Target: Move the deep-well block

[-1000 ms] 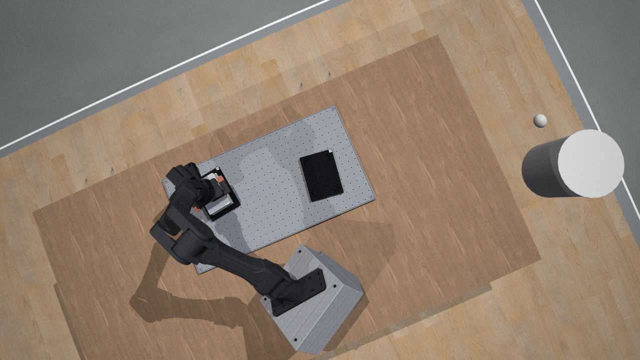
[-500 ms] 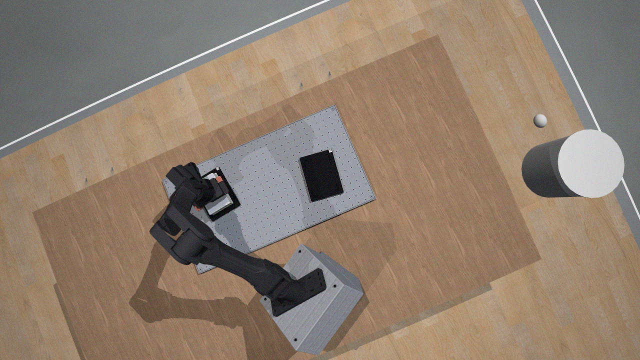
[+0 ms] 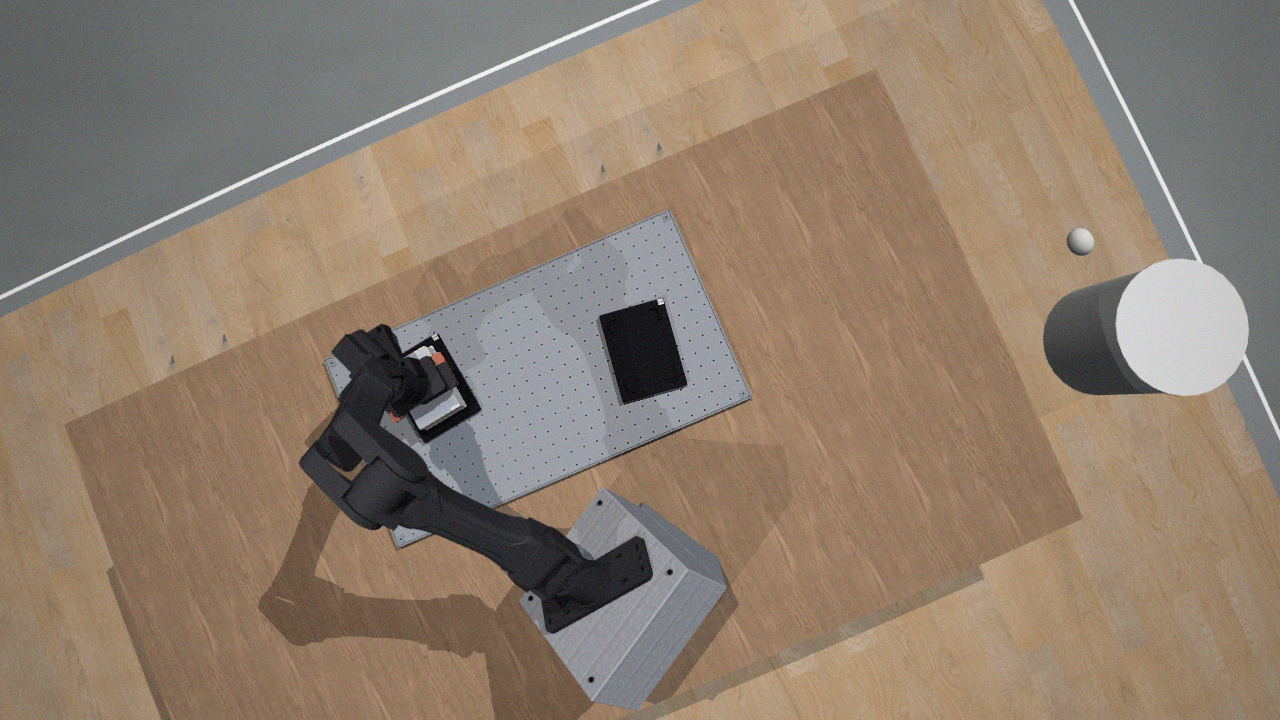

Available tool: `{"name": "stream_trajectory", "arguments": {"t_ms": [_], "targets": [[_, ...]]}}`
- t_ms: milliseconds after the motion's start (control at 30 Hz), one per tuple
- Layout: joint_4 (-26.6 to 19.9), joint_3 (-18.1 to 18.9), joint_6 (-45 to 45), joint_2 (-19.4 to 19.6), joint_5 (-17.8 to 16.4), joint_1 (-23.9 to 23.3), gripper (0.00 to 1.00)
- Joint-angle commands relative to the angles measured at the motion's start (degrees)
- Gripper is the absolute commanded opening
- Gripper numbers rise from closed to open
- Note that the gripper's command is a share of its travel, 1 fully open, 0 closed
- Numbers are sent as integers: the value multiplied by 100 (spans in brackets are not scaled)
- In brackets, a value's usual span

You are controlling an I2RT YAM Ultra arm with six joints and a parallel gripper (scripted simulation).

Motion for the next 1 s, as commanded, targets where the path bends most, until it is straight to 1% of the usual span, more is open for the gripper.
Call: {"name": "stream_trajectory", "arguments": {"t_ms": [0,533,967], "targets": [[7,24,8,-47,19,-2,0],[7,24,8,-47,19,-2,0],[-342,11,-24,-406,-11,-46,0]]}}
